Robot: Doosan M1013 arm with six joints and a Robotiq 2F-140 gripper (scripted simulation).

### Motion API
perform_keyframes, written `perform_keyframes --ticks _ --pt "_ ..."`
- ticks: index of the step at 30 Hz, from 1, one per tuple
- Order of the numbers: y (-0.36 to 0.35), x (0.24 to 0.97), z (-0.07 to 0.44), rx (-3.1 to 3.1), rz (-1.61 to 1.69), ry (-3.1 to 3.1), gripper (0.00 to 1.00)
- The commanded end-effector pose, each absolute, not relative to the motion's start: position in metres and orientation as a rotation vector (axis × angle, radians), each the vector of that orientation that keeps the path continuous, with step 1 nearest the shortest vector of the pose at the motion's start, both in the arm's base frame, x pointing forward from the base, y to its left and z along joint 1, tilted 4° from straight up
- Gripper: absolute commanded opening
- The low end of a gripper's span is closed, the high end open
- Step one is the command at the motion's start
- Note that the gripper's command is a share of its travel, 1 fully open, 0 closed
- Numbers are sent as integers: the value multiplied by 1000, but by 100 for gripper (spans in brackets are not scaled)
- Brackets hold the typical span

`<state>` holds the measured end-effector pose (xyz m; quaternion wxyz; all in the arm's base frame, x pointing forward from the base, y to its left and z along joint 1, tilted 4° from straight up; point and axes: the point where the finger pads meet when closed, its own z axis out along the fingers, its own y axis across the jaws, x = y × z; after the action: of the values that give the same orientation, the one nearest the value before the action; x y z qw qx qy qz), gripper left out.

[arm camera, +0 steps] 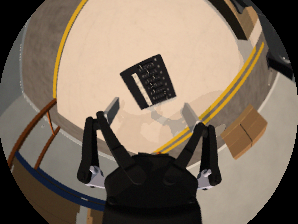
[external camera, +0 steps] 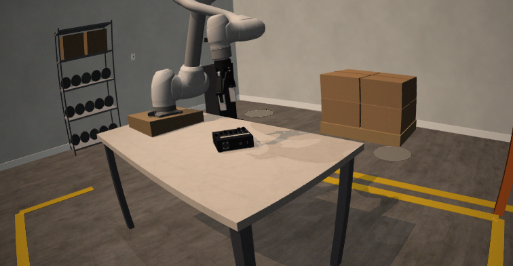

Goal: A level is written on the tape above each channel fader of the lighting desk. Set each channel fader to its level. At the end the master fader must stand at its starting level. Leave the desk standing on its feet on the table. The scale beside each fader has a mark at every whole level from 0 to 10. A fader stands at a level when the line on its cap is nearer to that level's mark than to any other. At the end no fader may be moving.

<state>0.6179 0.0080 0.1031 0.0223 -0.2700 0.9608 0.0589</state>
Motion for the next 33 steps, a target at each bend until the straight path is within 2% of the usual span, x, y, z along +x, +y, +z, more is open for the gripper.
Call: perform_keyframes --ticks 1,7,14,20,24,25,33 --pt "7 620 104 -424 142 3099 100" --pt "7 620 104 -3 98 3163 100" --pt "7 620 104 6 98 3163 100" --pt "1 632 44 637 91 3112 100" --pt "1 633 39 802 87 3077 100" --pt "1 633 39 802 87 3077 0" --pt "1 633 39 802 87 3077 0"
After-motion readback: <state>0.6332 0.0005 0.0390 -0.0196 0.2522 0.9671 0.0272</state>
